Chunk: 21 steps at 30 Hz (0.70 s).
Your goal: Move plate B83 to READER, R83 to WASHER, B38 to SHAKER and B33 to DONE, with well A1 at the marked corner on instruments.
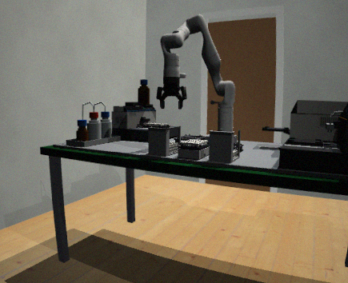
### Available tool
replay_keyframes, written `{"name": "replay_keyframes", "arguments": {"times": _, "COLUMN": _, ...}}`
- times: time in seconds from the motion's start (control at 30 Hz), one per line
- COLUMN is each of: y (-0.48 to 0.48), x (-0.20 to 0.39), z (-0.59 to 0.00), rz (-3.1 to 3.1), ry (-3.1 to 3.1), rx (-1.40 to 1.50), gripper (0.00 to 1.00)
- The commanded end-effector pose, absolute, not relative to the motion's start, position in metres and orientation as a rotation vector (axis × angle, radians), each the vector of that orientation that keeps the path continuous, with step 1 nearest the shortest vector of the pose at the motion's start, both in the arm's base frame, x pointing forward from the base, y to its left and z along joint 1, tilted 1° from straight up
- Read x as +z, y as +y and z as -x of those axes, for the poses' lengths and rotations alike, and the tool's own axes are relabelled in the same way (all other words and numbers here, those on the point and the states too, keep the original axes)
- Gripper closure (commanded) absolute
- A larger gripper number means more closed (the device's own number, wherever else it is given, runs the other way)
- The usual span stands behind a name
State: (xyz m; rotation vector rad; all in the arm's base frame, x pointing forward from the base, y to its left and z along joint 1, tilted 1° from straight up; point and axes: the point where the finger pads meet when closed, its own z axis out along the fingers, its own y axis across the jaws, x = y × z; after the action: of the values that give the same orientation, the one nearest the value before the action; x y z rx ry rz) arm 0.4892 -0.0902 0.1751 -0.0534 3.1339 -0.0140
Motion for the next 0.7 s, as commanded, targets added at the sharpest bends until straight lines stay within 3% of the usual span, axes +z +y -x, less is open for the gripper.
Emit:
{"name": "replay_keyframes", "arguments": {"times": 0.0, "y": -0.076, "x": 0.176, "z": -0.489, "rz": 0.053, "ry": 3.132, "rx": -0.015, "gripper": 0.00}}
{"name": "replay_keyframes", "arguments": {"times": 0.67, "y": -0.020, "x": 0.175, "z": -0.487, "rz": 0.086, "ry": 3.131, "rx": -0.015, "gripper": 0.00}}
